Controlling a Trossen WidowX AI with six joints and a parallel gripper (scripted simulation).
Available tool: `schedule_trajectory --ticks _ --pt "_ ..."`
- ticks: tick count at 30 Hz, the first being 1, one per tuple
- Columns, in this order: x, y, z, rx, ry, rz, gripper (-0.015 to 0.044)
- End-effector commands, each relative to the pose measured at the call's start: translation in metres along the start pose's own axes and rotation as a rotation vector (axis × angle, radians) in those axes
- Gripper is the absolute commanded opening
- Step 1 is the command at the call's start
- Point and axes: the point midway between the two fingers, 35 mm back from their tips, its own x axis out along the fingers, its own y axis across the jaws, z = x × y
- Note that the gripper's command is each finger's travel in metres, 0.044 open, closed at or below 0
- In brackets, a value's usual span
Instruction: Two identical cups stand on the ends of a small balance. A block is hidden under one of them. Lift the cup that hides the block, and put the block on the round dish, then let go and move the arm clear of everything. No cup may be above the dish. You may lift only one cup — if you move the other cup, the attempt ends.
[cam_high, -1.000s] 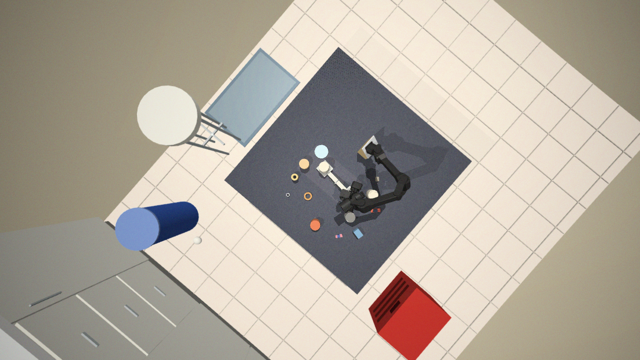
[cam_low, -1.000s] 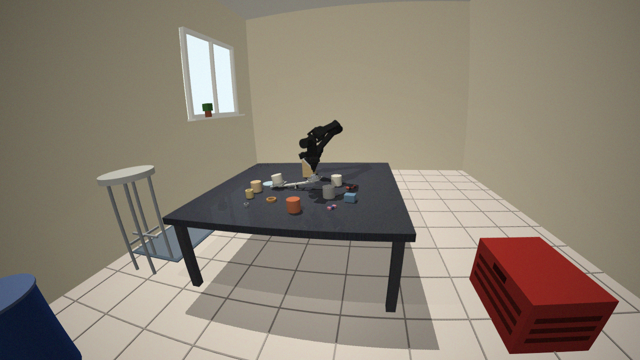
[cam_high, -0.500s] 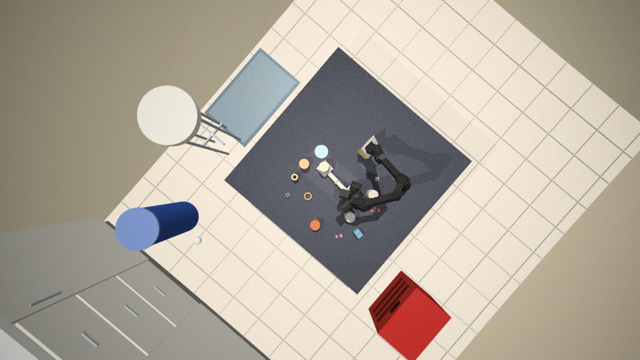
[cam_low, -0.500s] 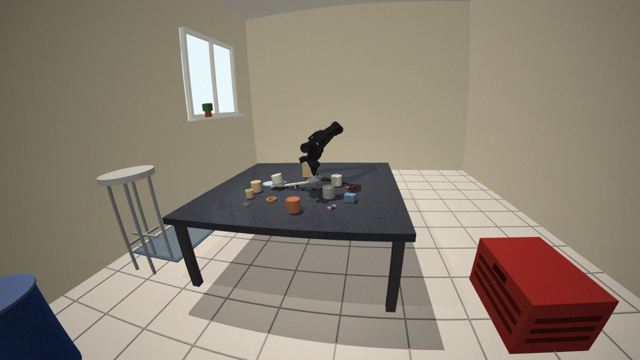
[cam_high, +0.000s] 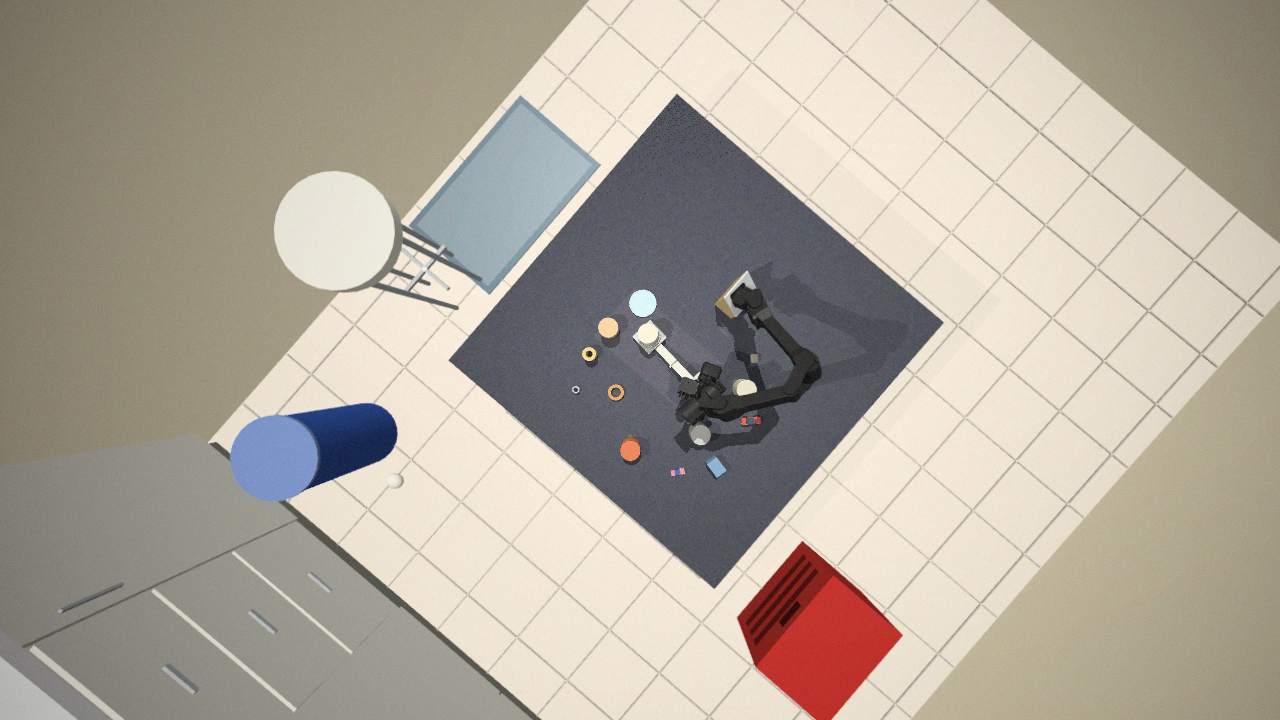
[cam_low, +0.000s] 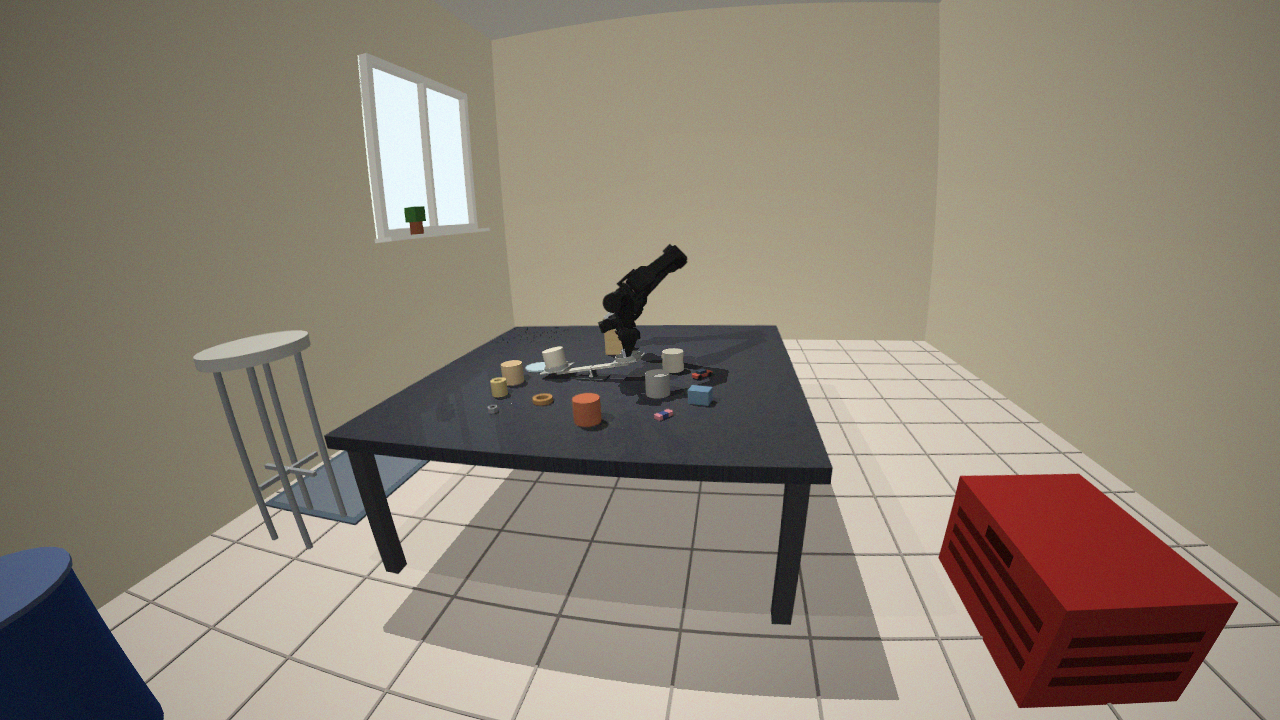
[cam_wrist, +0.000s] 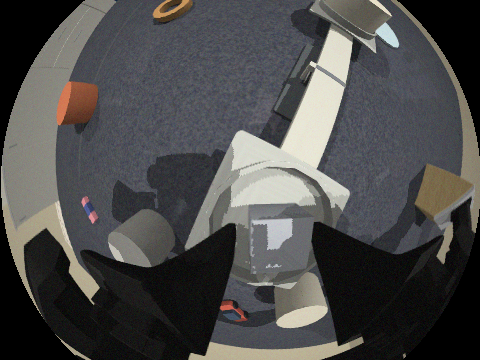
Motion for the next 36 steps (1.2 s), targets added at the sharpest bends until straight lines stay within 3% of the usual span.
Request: schedule_trajectory --ticks 1,7,12,27,36 --pt "0.001 0.000 0.000 0.006 0.004 0.001 0.0155" --pt "0.001 0.000 0.000 0.006 0.004 0.001 0.0115" --pt "-0.011 0.001 0.001 0.007 0.001 0.001 0.0000" --pt "-0.090 0.000 0.001 0.008 0.000 -0.001 0.0000" --pt "-0.090 -0.006 0.033 0.010 -0.012 -0.002 0.0000"
